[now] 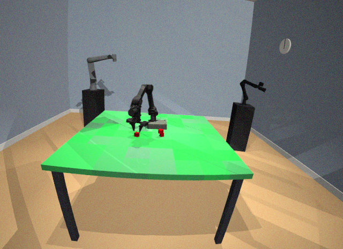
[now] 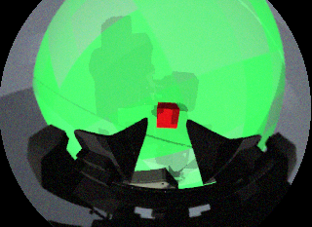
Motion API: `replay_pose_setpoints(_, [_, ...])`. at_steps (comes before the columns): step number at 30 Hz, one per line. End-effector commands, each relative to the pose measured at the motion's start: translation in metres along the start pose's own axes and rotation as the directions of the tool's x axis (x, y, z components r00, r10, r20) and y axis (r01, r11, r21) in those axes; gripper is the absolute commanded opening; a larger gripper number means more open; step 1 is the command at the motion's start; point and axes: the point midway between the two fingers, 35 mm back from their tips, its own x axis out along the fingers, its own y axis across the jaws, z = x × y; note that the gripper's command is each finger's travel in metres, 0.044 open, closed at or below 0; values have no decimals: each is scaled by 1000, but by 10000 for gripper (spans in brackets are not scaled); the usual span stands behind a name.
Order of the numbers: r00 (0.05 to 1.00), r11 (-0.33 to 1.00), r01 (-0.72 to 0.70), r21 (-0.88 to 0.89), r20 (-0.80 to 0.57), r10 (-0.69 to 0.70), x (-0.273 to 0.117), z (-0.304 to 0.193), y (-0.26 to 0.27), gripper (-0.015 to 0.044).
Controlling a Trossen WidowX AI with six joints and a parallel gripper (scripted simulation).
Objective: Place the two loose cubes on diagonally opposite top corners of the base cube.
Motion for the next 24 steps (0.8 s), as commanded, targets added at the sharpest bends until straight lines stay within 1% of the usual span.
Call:
replay_pose_setpoints(1, [1000,1000,5,-5,-5,-5,8,-1,-1,265])
replay_pose_setpoints(14, [1000,1000,5,-5,-5,-5,27,-2,-1,265])
replay_pose_setpoints(20, [1000,1000,5,-5,-5,-5,27,-2,-1,108])
replay_pose_setpoints(24, [1000,1000,5,-5,-5,-5,26,-2,-1,105])
